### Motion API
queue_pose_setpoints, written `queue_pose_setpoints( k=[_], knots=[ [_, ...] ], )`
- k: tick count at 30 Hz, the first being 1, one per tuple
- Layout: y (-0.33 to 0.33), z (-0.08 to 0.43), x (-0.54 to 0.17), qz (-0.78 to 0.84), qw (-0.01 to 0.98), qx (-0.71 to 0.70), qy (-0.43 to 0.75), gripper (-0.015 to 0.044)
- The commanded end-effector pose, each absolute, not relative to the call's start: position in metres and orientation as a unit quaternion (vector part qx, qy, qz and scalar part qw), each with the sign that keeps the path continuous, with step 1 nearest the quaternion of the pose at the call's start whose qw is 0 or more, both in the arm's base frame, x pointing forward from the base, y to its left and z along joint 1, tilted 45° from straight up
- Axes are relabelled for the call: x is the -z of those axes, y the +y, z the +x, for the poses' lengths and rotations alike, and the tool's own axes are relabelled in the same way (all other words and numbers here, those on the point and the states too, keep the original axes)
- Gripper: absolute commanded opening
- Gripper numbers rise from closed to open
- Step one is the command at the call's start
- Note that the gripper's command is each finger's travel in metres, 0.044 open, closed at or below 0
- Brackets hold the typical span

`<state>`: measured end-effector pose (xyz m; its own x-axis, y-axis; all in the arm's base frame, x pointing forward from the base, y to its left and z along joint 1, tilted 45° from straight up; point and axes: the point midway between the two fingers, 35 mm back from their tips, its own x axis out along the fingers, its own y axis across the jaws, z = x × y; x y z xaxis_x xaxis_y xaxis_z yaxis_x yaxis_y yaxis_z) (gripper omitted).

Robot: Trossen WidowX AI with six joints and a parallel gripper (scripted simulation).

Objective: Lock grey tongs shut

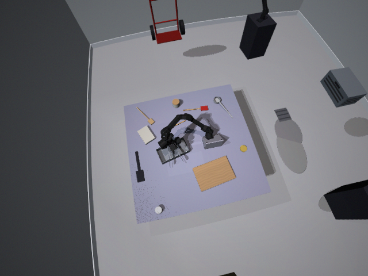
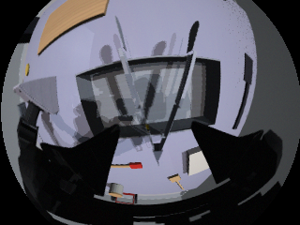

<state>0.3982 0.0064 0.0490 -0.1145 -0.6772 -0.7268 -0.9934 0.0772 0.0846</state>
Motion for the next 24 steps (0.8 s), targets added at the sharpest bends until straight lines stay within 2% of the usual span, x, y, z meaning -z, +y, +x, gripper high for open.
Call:
queue_pose_setpoints(
  k=[1,24],
  knots=[
    [0.007,0.4,-0.052,-0.616,0.256,-0.293,0.685,0.044],
    [-0.01,0.407,-0.042,-0.616,0.257,-0.293,0.685,0.044]
  ],
)
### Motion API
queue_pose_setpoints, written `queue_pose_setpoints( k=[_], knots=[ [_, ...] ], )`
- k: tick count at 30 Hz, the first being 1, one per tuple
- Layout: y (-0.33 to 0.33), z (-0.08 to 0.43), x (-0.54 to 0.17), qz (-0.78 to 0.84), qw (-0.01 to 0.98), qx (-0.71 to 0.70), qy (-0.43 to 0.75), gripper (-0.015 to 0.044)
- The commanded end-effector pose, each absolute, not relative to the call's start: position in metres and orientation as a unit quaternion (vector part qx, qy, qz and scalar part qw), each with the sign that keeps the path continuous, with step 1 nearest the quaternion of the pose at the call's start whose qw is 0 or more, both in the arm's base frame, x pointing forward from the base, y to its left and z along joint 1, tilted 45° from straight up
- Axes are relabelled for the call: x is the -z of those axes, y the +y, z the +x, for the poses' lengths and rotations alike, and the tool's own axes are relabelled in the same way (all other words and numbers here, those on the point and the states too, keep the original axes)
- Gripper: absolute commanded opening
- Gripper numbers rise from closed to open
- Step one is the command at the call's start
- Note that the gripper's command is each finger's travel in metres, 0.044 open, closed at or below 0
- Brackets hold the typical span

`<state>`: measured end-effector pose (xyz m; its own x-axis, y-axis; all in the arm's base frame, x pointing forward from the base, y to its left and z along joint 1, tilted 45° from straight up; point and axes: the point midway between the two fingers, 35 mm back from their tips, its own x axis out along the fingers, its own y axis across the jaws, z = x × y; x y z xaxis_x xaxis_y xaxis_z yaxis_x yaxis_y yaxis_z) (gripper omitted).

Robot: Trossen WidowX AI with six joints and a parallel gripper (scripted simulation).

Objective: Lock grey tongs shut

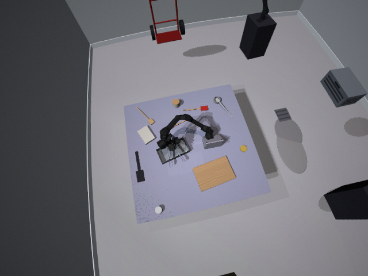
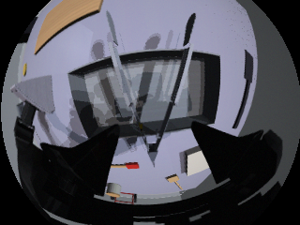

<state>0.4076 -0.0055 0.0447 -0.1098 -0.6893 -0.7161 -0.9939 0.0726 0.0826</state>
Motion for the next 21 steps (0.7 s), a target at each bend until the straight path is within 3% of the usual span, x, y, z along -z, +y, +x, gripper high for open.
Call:
queue_pose_setpoints(
  k=[1,21],
  knots=[
    [-0.011,0.407,-0.041,-0.616,0.257,-0.293,0.685,0.044],
    [-0.034,0.405,-0.017,-0.616,0.257,-0.292,0.685,0.044]
  ],
)
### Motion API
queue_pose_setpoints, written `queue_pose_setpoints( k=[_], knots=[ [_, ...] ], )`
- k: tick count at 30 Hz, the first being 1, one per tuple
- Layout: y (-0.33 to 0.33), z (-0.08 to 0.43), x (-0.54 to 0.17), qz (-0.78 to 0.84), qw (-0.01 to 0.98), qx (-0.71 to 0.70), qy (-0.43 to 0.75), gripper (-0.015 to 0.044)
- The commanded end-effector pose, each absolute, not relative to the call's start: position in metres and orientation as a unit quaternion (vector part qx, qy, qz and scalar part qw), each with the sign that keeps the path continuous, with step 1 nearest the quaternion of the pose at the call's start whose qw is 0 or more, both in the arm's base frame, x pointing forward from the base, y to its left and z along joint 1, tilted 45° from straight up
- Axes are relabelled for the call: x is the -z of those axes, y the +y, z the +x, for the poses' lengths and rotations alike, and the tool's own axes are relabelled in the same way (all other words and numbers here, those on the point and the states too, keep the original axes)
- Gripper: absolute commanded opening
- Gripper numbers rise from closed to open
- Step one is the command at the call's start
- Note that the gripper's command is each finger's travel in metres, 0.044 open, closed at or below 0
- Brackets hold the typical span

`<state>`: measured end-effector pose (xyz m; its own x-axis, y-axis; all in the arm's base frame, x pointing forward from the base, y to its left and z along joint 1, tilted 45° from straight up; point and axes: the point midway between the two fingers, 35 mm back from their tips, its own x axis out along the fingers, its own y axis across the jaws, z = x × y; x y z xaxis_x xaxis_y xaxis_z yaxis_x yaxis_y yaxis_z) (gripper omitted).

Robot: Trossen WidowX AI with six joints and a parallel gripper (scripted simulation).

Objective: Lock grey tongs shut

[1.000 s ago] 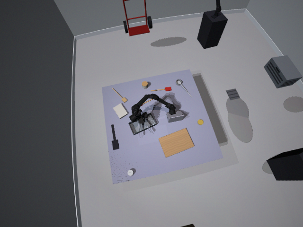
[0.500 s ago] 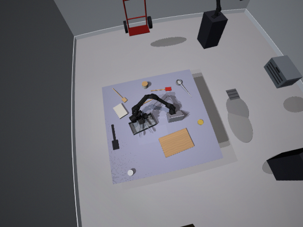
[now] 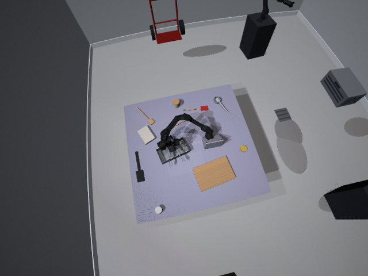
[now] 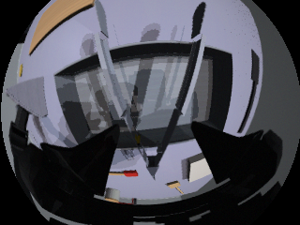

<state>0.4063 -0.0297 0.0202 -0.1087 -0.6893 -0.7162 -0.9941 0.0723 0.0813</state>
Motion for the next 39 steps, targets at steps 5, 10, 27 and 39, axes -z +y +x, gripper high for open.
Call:
queue_pose_setpoints(
  k=[5,10,27,39],
  knots=[
    [-0.04,0.404,-0.012,-0.616,0.257,-0.292,0.685,0.044],
    [-0.046,0.403,-0.006,-0.616,0.256,-0.292,0.685,0.044],
    [-0.065,0.397,0.012,-0.616,0.255,-0.291,0.686,0.044],
    [-0.065,0.397,0.013,-0.615,0.258,-0.291,0.686,0.0308]
  ],
)
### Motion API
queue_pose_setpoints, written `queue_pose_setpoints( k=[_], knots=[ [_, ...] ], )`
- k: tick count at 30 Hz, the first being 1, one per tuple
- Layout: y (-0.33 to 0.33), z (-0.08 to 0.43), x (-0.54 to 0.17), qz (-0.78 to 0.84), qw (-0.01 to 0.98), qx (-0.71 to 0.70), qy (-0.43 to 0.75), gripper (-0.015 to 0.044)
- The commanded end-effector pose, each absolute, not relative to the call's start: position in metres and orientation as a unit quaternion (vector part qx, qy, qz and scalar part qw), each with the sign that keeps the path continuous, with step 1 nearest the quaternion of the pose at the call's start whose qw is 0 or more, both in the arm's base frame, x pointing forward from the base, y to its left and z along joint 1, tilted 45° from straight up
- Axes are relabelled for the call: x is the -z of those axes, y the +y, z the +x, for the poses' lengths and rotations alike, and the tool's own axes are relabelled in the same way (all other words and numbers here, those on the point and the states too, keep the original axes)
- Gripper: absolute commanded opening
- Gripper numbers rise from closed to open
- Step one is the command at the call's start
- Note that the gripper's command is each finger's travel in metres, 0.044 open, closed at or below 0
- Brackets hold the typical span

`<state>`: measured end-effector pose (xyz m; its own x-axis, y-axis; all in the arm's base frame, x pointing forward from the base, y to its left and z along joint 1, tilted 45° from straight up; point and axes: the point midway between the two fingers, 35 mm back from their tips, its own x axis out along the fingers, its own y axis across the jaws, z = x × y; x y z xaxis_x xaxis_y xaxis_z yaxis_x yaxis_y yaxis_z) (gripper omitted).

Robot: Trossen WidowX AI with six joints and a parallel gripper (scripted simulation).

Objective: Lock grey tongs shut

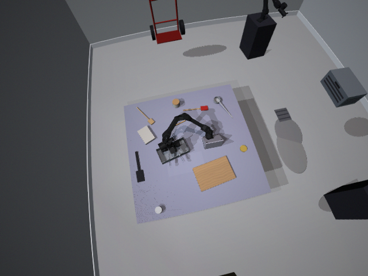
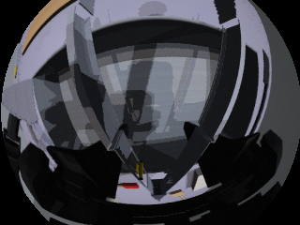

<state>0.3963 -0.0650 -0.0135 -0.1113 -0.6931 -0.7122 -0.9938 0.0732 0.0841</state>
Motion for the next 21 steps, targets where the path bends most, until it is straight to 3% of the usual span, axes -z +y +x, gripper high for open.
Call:
queue_pose_setpoints(
  k=[1,21],
  knots=[
    [-0.0649,0.3967,0.0134,-0.615,0.258,-0.291,0.686,0.0302],
    [-0.0649,0.3967,0.0134,-0.615,0.258,-0.291,0.686,0.0168]
  ],
)
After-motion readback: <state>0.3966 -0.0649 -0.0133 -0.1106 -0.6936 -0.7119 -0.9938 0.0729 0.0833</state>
